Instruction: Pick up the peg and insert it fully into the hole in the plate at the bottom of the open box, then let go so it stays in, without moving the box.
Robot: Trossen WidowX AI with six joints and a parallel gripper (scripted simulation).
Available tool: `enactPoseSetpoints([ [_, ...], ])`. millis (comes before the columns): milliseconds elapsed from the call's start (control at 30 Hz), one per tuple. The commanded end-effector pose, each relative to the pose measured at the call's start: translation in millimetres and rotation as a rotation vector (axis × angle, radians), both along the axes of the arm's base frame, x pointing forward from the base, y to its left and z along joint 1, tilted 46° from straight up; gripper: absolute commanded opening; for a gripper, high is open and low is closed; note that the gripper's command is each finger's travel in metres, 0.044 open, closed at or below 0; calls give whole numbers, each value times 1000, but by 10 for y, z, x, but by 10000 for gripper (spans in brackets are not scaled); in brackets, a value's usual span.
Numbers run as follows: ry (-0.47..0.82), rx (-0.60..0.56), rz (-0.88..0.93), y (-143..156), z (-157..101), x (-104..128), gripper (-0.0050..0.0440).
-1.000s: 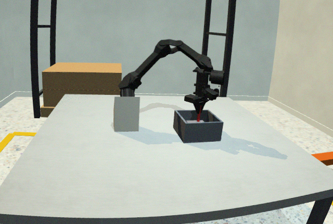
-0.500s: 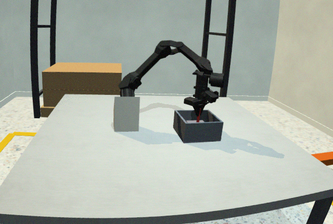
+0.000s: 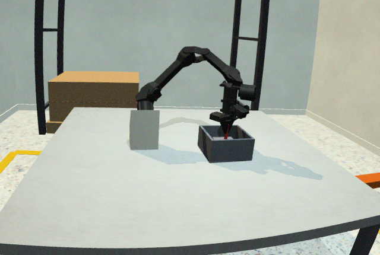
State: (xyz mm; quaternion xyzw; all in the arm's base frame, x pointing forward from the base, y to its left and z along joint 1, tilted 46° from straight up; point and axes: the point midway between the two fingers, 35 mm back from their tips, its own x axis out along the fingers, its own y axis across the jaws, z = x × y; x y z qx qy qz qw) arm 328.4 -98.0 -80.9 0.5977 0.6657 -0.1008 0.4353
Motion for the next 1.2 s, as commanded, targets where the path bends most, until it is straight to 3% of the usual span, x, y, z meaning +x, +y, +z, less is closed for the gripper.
enactPoseSetpoints([
  [0,5,6,1,54,-46,-2,0],
  [1167,5,6,1,187,-216,44,0],
])
